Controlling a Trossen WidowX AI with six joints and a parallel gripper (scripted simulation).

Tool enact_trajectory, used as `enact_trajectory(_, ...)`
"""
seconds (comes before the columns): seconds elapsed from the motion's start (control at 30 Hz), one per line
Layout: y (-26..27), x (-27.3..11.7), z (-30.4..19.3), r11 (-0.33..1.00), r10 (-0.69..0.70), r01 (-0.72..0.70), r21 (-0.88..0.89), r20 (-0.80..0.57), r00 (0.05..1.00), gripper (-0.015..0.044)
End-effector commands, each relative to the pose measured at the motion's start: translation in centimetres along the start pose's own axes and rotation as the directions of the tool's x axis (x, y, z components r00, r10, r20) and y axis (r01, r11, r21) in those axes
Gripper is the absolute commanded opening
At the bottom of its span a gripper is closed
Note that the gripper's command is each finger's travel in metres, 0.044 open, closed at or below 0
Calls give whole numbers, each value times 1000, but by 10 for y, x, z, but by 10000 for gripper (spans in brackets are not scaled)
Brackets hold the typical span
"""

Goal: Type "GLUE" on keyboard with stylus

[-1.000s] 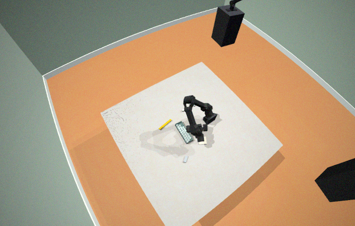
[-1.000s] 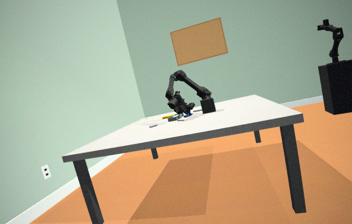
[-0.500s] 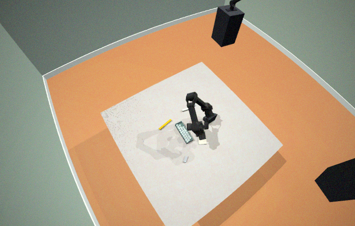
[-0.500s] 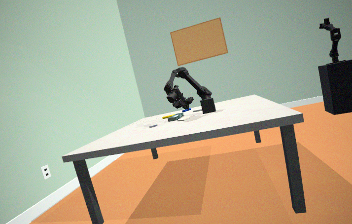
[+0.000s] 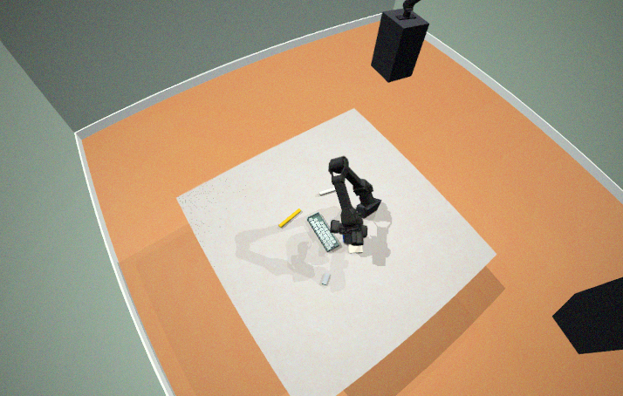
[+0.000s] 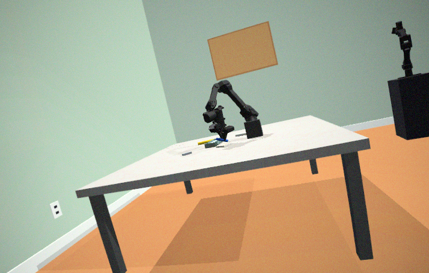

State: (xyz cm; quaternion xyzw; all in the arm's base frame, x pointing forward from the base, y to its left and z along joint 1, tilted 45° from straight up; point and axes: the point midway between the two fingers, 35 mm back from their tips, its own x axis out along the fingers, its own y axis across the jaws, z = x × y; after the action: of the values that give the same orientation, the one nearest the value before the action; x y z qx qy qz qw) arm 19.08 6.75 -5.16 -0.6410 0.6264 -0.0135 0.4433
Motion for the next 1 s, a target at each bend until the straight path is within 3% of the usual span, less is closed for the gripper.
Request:
enact_trajectory(0.0,0,0,9,998,-34,30,50,78,996,0)
enact_trajectory(0.5,-10,-15,47,937,-206,69,342,382,901,0)
enact_trajectory(0.97,-30,-46,58,795,-402,-12,606,542,738,0)
